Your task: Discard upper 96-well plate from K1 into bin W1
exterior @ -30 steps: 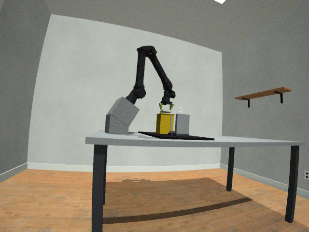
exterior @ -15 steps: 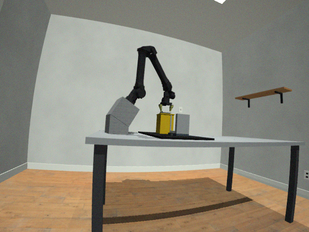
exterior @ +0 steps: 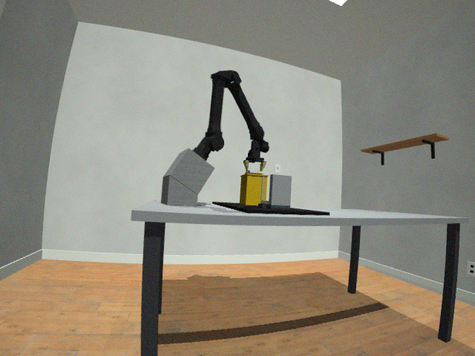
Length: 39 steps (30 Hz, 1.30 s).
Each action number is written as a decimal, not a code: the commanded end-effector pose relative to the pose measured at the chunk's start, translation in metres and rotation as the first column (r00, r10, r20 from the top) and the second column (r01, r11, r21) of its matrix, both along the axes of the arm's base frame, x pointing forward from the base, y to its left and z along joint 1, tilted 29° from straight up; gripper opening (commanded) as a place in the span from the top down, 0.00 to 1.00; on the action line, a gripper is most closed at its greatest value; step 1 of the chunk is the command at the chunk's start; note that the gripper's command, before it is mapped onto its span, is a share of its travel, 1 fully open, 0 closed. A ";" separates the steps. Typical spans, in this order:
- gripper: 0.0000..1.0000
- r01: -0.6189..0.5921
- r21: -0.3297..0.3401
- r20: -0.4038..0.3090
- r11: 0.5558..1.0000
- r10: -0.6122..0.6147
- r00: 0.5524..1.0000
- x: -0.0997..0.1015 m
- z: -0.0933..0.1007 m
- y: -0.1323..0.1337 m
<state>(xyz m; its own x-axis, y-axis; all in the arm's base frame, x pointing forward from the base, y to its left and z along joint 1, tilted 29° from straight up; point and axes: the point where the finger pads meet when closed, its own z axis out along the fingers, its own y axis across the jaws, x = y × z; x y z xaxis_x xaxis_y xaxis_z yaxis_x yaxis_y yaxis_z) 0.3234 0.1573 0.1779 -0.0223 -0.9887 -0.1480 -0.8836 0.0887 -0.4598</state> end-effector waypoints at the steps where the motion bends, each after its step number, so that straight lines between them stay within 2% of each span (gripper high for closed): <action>1: 1.00 0.001 0.023 0.041 1.000 -0.002 0.999 0.001 0.013 -0.002; 34: 1.00 0.001 0.024 0.043 1.000 -0.002 0.999 0.000 0.012 -0.002; 35: 0.00 0.001 0.024 0.043 1.000 -0.002 0.999 0.000 0.012 -0.002; 39: 0.00 0.001 0.023 0.040 1.000 -0.002 0.999 -0.001 0.012 -0.002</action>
<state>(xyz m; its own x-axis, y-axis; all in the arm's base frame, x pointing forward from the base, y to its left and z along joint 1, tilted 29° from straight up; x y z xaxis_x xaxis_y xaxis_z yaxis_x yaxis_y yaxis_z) 0.3232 0.1572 0.1796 -0.0215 -0.9883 -0.1509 -0.8812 0.0900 -0.4640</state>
